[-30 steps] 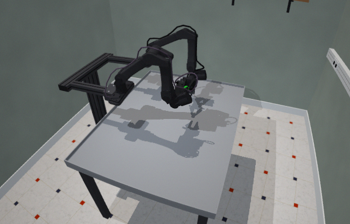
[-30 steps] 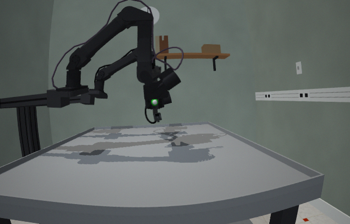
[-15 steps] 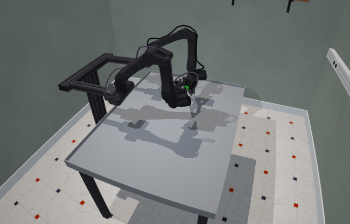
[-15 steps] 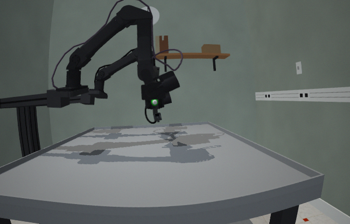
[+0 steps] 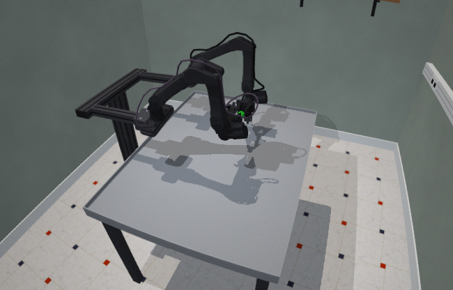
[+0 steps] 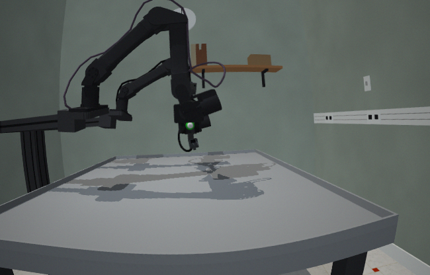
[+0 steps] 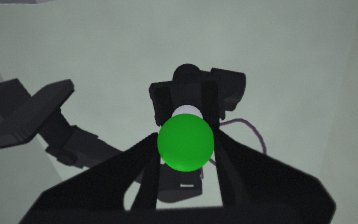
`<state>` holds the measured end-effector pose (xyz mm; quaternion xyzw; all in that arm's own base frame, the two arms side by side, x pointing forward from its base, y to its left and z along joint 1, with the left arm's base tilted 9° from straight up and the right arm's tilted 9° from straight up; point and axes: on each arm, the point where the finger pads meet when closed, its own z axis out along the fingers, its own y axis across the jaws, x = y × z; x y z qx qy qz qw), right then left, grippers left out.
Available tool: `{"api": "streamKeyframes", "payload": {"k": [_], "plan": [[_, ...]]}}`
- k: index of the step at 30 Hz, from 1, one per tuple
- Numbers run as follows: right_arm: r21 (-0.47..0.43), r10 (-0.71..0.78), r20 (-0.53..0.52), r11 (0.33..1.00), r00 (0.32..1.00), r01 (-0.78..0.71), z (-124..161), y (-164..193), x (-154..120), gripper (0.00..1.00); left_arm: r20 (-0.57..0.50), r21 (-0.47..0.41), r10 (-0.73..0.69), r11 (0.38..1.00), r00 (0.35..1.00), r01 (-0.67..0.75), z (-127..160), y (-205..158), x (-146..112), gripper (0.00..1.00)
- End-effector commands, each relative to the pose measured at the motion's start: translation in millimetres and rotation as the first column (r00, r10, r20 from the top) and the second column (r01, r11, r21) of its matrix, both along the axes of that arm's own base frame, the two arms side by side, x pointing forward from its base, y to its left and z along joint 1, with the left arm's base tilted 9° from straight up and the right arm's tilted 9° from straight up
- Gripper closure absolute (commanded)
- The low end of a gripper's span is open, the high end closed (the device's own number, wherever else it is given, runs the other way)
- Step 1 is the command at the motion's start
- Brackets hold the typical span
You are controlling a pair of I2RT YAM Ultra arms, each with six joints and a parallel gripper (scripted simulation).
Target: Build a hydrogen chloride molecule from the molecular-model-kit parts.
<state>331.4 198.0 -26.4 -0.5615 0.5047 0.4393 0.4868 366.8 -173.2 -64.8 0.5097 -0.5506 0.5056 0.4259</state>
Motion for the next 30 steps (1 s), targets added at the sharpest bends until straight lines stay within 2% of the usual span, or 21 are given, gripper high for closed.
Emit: {"api": "streamKeyframes", "payload": {"k": [1,22,30], "plan": [[0.014,0.013,0.036,1.0,0.999,-0.014,12.4,-0.1,9.5,0.64,0.034,-0.019,-0.012,1.0,0.999,0.012,12.6,-1.9,7.5,1.0],[0.015,0.013,0.046,1.0,0.999,-0.014,13.8,0.1,12.6,0.64,0.034,-0.019,-0.012,1.0,0.999,0.012,12.6,-1.9,7.5,1.0],[0.015,0.013,0.046,1.0,0.999,-0.014,13.8,0.1,12.6,0.64,0.096,0.078,-0.028,0.997,0.995,0.021,-0.6,-7.2,-3.7,1.0]]}}
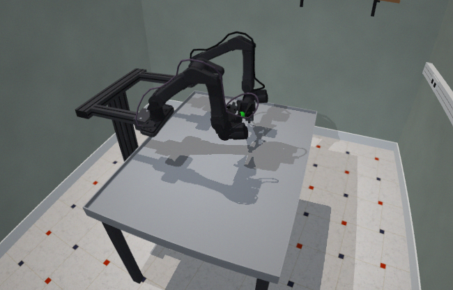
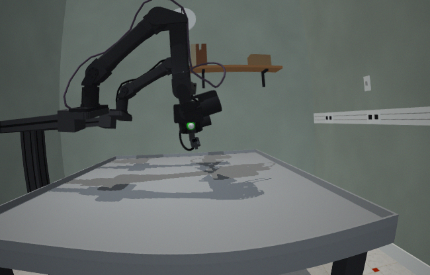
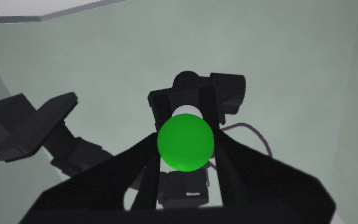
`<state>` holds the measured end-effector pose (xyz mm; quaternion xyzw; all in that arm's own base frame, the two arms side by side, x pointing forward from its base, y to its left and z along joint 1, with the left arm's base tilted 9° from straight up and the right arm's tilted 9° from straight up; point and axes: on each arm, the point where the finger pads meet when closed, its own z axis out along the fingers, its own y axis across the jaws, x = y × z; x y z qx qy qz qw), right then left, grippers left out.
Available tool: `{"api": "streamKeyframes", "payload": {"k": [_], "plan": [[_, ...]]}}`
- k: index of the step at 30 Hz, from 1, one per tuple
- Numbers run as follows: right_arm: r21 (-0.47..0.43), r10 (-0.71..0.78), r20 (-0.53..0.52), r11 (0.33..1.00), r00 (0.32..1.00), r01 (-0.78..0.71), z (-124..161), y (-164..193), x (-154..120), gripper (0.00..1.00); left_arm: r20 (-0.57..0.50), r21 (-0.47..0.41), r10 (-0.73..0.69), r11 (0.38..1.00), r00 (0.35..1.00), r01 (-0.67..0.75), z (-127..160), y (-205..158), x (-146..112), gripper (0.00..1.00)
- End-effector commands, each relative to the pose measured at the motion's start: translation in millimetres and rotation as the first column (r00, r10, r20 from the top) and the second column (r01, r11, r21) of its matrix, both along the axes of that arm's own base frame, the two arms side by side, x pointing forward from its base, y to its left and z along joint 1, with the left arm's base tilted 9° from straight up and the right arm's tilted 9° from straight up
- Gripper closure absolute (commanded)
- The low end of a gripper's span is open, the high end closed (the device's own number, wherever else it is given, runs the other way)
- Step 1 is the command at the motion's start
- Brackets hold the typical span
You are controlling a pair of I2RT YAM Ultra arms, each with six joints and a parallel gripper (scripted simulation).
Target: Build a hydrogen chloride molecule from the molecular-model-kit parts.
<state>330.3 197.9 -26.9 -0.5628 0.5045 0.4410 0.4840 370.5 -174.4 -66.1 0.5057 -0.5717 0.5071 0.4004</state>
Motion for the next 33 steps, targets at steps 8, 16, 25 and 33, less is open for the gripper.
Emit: {"api": "streamKeyframes", "payload": {"k": [8,16,25,33], "plan": [[0.017,0.007,0.049,1.0,0.999,-0.008,14.3,0.2,13.7,0.64,0.186,0.142,-0.067,0.989,0.98,0.041,-1.0,-7.7,2.0,1.0],[0.017,0.007,0.049,1.0,0.999,-0.008,14.3,0.2,13.7,0.64,0.243,0.218,-0.114,0.974,0.963,0.061,-8.5,-8.2,-4.8,1.0],[0.017,0.007,0.049,1.0,0.999,-0.008,14.3,0.2,13.7,0.64,0.35,0.329,-0.203,0.941,0.915,0.083,-13.4,-7.1,-9.8,1.0],[0.017,0.007,0.049,1.0,0.999,-0.008,14.3,0.2,13.7,0.64,0.392,0.403,-0.274,0.909,0.878,0.104,-21.5,-4.4,-21.2,1.0]]}}
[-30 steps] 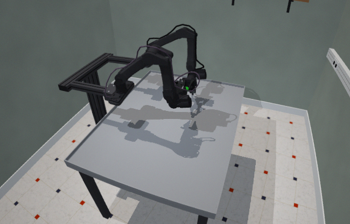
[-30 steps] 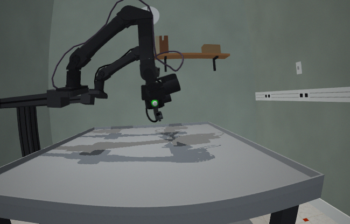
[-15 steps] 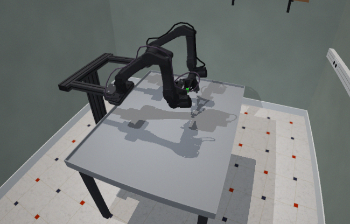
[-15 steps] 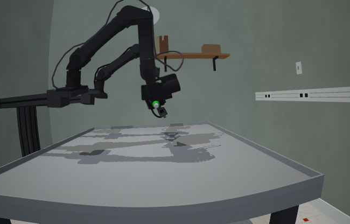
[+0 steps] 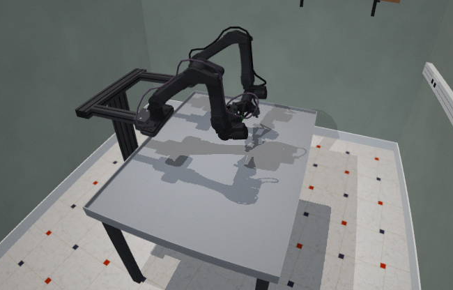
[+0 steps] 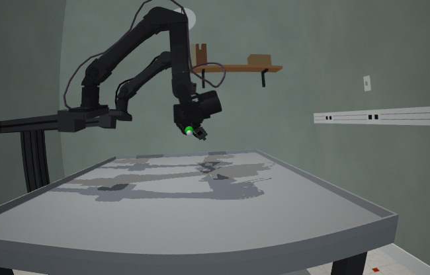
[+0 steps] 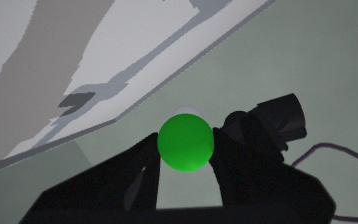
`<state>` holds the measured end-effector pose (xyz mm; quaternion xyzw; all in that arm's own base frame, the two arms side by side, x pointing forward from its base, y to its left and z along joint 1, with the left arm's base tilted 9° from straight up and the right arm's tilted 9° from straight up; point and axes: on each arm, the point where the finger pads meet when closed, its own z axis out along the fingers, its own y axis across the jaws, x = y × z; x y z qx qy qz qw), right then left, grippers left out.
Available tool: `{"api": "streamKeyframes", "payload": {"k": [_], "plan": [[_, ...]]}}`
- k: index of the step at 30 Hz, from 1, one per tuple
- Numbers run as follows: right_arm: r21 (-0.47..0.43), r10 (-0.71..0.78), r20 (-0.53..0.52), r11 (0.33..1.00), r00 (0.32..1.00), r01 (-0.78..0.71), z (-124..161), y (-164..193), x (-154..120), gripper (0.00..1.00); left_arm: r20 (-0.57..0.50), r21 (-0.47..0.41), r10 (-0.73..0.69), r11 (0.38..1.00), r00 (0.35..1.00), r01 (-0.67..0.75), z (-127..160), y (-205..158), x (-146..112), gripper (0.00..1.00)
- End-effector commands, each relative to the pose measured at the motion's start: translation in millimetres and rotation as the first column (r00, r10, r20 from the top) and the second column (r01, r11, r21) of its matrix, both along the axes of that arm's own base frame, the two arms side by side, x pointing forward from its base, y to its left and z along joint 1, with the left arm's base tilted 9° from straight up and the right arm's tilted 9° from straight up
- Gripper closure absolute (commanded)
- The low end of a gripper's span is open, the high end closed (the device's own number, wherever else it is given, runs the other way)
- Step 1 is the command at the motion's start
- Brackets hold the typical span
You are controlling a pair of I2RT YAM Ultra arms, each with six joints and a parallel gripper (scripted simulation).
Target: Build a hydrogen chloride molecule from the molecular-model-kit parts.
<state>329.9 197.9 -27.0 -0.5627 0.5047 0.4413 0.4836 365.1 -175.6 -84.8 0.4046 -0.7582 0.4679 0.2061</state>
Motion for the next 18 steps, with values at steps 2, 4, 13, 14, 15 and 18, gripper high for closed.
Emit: {"api": "streamKeyframes", "payload": {"k": [2,4,13,14,15,18], "plan": [[0.018,0.007,0.05,1.0,0.999,-0.008,14.4,0.2,14.1,0.64,0.037,0.066,-0.076,0.995,0.996,0.074,-4.0,-2.8,-18.8,1.0],[0.018,0.007,0.05,1.0,0.999,-0.008,14.4,0.2,14.1,0.64,0.067,0.088,-0.092,0.992,0.994,0.086,-4.1,-1.9,-17.5,1.0],[0.017,0.007,0.047,1.0,0.999,-0.008,14.0,0.1,13.1,0.64,0.188,0.211,-0.194,0.965,0.963,0.153,-7.3,3.3,-18.7,1.0],[0.017,0.007,0.047,1.0,0.999,-0.008,13.9,0.1,13.1,0.64,0.204,0.225,-0.206,0.961,0.957,0.16,-6.7,3.7,-16.9,1.0],[0.017,0.007,0.047,1.0,0.999,-0.008,13.9,0.1,13.1,0.64,0.204,0.225,-0.206,0.961,0.957,0.16,-6.7,3.7,-16.9,1.0],[0.017,0.007,0.047,1.0,0.999,-0.008,13.9,0.1,13.1,0.64,0.224,0.253,-0.233,0.952,0.946,0.174,-7.2,4.9,-17.3,1.0]]}}
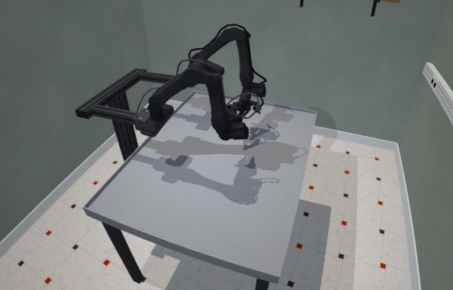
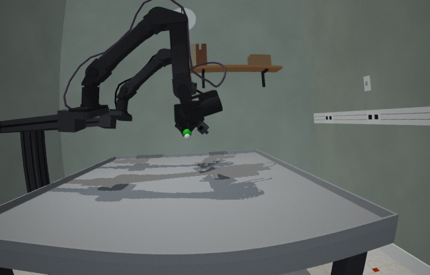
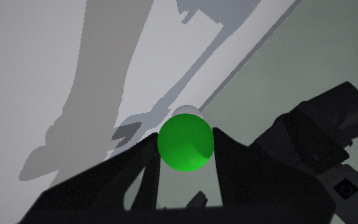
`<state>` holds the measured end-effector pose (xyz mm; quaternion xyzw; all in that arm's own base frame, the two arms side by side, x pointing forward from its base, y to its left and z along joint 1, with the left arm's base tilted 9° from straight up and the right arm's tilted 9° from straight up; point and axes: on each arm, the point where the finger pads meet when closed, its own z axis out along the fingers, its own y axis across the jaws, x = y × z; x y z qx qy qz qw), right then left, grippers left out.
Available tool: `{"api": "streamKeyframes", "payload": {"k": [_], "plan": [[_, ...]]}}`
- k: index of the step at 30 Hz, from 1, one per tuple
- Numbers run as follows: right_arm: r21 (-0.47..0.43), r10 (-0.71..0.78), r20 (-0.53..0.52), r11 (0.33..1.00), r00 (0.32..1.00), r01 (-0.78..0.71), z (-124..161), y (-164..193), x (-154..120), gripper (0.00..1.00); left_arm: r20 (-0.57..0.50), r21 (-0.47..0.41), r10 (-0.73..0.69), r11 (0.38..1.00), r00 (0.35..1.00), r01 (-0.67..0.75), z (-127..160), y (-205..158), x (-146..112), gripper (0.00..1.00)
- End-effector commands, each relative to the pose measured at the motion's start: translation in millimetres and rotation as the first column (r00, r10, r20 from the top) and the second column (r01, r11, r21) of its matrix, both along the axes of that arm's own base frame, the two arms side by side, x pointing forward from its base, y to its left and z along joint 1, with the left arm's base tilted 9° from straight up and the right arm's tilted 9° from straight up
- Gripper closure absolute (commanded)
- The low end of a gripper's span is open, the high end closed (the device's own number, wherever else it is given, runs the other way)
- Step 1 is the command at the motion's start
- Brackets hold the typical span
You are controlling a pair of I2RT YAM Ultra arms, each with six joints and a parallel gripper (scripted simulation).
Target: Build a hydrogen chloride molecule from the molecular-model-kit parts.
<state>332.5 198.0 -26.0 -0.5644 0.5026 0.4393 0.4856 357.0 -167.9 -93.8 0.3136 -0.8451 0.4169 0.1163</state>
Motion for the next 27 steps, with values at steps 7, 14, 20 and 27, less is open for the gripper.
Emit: {"api": "streamKeyframes", "payload": {"k": [7,14,20,27], "plan": [[0.017,0.007,0.043,1.0,0.999,-0.007,13.4,0.0,11.5,0.64,0.107,0.133,-0.145,0.982,0.984,0.131,-0.8,2.8,-13.4,1.0],[0.017,0.007,0.043,1.0,0.999,-0.007,13.4,0.0,11.5,0.64,0.16,0.217,-0.229,0.957,0.96,0.192,-2.4,8.5,-16.5,1.0],[0.017,0.007,0.043,1.0,0.999,-0.007,13.4,0.0,11.5,0.64,0.192,0.282,-0.3,0.929,0.934,0.24,-3.7,13.4,-20.5,1.0],[0.017,0.007,0.043,1.0,0.999,-0.007,13.4,0.0,11.5,0.64,0.233,0.382,-0.41,0.873,0.882,0.304,-2.4,20.8,-20.7,1.0]]}}
